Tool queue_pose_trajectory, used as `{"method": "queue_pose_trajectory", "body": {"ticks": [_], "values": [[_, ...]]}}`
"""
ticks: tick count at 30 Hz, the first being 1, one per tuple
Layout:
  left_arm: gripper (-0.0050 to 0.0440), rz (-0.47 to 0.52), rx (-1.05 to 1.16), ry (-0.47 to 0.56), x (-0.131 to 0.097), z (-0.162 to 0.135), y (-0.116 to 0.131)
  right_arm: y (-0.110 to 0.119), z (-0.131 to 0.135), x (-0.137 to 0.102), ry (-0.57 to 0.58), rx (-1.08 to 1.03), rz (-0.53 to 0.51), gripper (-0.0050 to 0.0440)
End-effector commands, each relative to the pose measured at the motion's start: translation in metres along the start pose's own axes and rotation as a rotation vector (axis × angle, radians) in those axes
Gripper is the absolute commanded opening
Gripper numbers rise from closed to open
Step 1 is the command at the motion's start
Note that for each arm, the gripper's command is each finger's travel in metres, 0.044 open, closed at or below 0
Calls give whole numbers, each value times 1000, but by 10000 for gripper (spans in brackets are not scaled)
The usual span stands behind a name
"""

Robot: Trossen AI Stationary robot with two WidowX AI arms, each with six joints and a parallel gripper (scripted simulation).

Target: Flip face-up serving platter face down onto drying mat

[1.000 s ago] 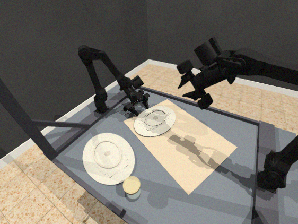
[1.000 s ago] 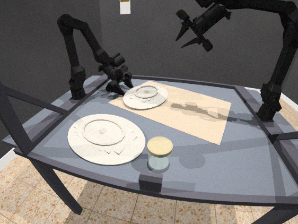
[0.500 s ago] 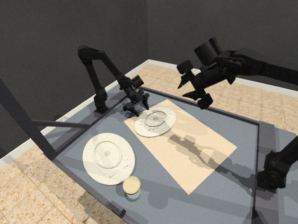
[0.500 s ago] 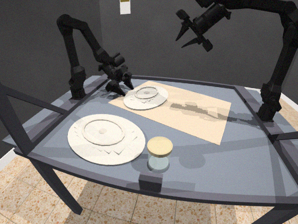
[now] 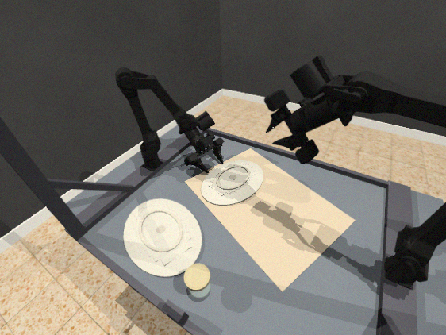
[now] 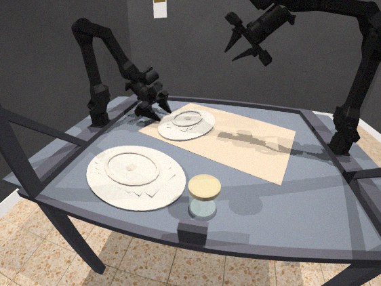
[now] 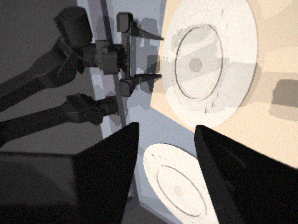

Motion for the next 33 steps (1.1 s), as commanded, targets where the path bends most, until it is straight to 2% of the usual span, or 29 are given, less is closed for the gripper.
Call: {"method": "queue_pose_trajectory", "body": {"ticks": [1,33], "values": [[400,-14,22,-10,-4,1,-4,0,10,-14,-44,6,1,160],[400,-20,32,-18,-11,7,-1,0,10,-14,-44,6,1,160]]}}
Point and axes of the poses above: on each arm, the point midway between the two fingers, 35 mm back from their tips, its own x axis out along the fingers, its own z axis across the jaws, y = z × x, the point moved 2 cm from there along -x, back along the fingers, and after that the axes turned 1 degree about -x, right-handed, at the moved point
